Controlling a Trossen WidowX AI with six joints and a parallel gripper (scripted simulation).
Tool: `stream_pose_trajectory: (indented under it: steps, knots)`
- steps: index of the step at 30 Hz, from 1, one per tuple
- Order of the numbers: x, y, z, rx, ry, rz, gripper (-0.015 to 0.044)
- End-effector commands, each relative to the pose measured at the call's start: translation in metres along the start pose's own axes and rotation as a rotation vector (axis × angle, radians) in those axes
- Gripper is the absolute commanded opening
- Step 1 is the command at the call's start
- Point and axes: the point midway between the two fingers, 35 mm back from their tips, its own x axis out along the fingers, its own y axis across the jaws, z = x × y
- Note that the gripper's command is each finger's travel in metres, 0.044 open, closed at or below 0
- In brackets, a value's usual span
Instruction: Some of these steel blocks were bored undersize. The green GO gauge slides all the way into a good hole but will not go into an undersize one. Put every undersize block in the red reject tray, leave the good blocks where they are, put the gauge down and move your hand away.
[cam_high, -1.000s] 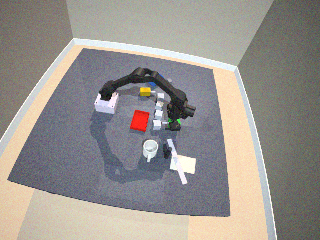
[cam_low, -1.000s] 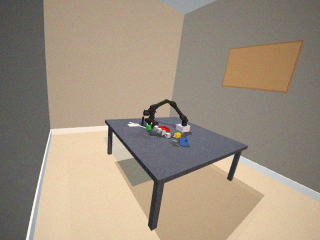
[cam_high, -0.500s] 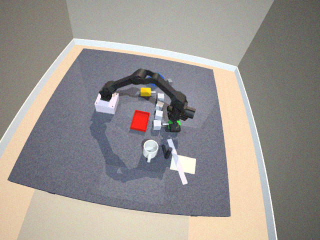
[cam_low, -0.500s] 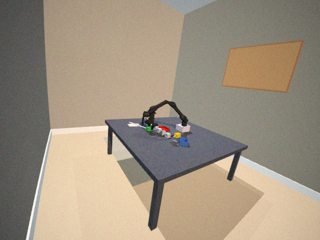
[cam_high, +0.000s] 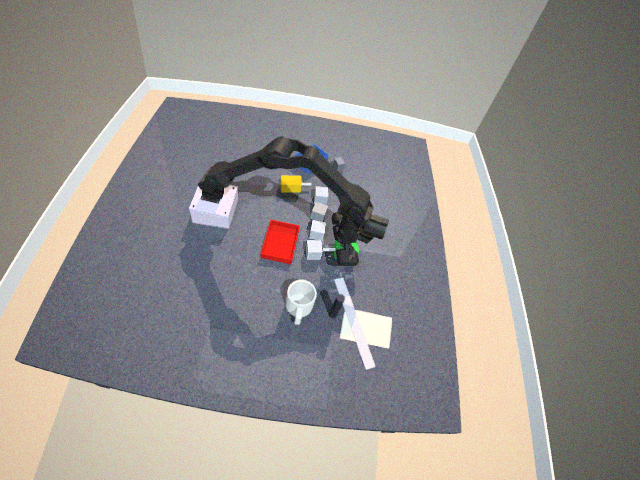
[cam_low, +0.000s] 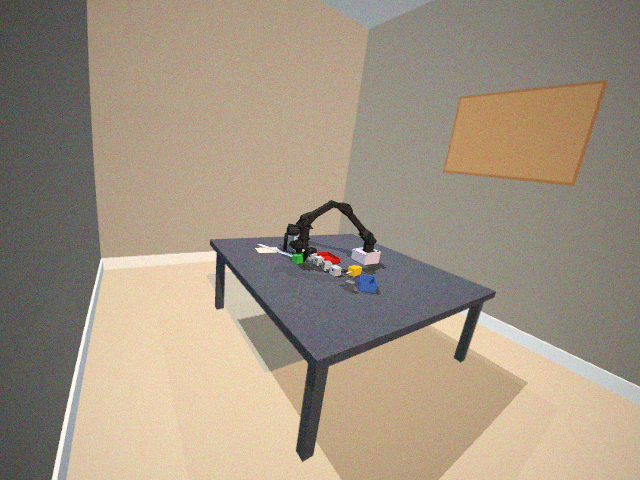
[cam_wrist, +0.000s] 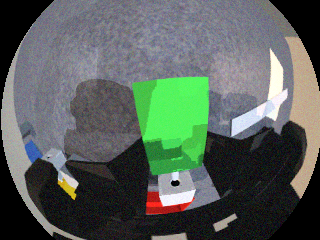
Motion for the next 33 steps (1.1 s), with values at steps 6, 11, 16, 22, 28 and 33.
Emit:
stream_pose_trajectory:
  steps: [6,11,16,22,28,33]
  knots:
    - [-0.0033,-0.0002,-0.0040,-0.001,-0.017,-0.001,0.0000]
    - [-0.0037,-0.0002,-0.0040,-0.001,-0.017,-0.001,0.0000]
    - [-0.0068,-0.0005,-0.0026,-0.001,-0.017,-0.001,0.0000]
    - [-0.0097,-0.0008,-0.0011,-0.001,-0.017,-0.001,0.0000]
    - [-0.0097,-0.0008,-0.0011,-0.001,-0.017,-0.001,0.0000]
    - [-0.0090,-0.0012,0.0002,-0.001,-0.017,-0.001,0.0000]
